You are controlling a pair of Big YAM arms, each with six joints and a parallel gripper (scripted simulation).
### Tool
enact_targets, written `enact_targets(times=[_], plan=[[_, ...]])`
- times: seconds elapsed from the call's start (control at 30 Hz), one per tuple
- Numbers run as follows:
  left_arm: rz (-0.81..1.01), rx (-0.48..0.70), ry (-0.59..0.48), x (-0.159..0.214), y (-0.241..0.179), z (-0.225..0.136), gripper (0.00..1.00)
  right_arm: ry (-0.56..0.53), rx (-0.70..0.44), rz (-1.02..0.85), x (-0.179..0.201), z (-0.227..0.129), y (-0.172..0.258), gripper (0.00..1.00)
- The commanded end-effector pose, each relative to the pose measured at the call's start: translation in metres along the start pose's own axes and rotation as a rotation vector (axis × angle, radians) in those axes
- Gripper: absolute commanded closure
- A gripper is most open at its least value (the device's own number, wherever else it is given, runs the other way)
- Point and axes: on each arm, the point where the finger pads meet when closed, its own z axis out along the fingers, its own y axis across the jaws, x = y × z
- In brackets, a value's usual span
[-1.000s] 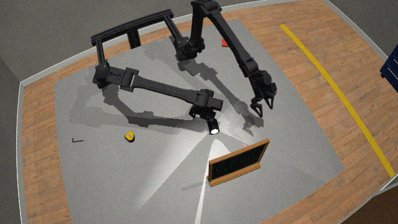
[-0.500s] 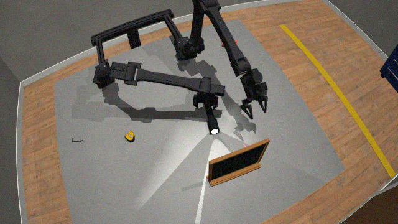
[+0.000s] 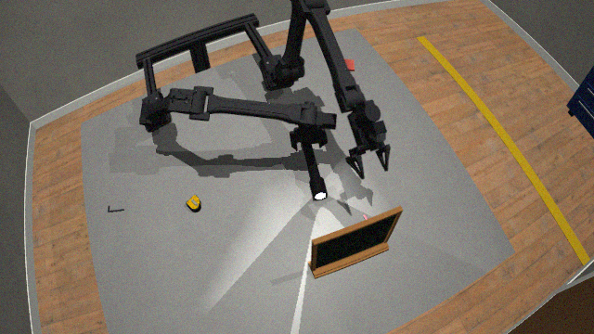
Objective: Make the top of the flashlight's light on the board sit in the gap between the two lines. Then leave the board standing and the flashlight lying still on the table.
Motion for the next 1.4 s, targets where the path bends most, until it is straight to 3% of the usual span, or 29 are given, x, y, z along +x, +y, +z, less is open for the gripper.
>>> enact_targets(times=[0.0,0.03,0.07,0.17,0.23,0.27,0.3,0.47,0.6,0.63,0.9,1.13,1.17,1.2,1.27,1.37], plan=[[0.028,0.017,-0.099,-0.038,-0.013,-0.022,0.0,0.009,0.08,-0.078,-0.032,-0.032,-0.031,0.05],[0.028,0.015,-0.113,-0.048,-0.012,-0.022,0.0,0.012,0.092,-0.073,-0.028,-0.041,-0.031,0.05],[0.024,0.012,-0.053,-0.019,-0.01,-0.01,0.0,0.011,0.088,-0.068,-0.025,-0.047,-0.031,0.05],[0.024,0.022,-0.026,-0.005,-0.015,0.0,0.0,0.005,0.052,-0.087,-0.033,-0.03,-0.024,0.05],[0.0,0.005,0.005,0.003,-0.004,0.002,0.0,0.011,0.059,-0.01,-0.002,-0.031,-0.021,0.05],[0.004,0.033,-0.016,-0.01,-0.017,0.001,0.0,0.002,0.037,-0.072,-0.037,-0.023,-0.02,0.05],[0.004,0.033,-0.029,-0.017,-0.017,0.0,0.0,0.003,0.041,-0.079,-0.041,-0.025,-0.021,0.05],[0.005,0.036,-0.072,-0.041,-0.018,-0.002,0.0,0.0,0.023,-0.068,-0.03,-0.014,-0.015,0.05],[0.005,0.024,-0.102,-0.054,-0.013,-0.011,0.0,0.008,0.06,-0.047,-0.018,-0.033,-0.018,0.05],[0.006,0.009,-0.138,-0.071,-0.006,-0.021,0.0,0.009,0.058,-0.036,-0.008,-0.029,-0.016,0.05],[0.007,0.005,-0.155,-0.077,-0.005,-0.024,0.0,0.01,0.052,-0.012,0.008,-0.02,-0.01,0.05],[0.009,0.003,-0.109,-0.054,-0.004,-0.004,0.0,0.006,0.034,-0.019,0.01,-0.019,-0.003,0.05],[0.009,0.009,-0.077,-0.039,-0.007,-0.002,0.0,0.009,0.049,-0.047,-0.008,-0.03,-0.01,0.05],[0.01,0.009,-0.091,-0.047,-0.007,-0.003,0.0,0.01,0.058,-0.07,-0.023,-0.037,-0.014,0.05],[0.01,0.01,-0.091,-0.047,-0.008,-0.003,0.0,0.011,0.061,-0.076,-0.027,-0.04,-0.015,0.05],[0.01,0.01,-0.091,-0.047,-0.008,-0.003,0.0,0.01,0.054,-0.042,-0.009,-0.021,-0.011,0.05]])
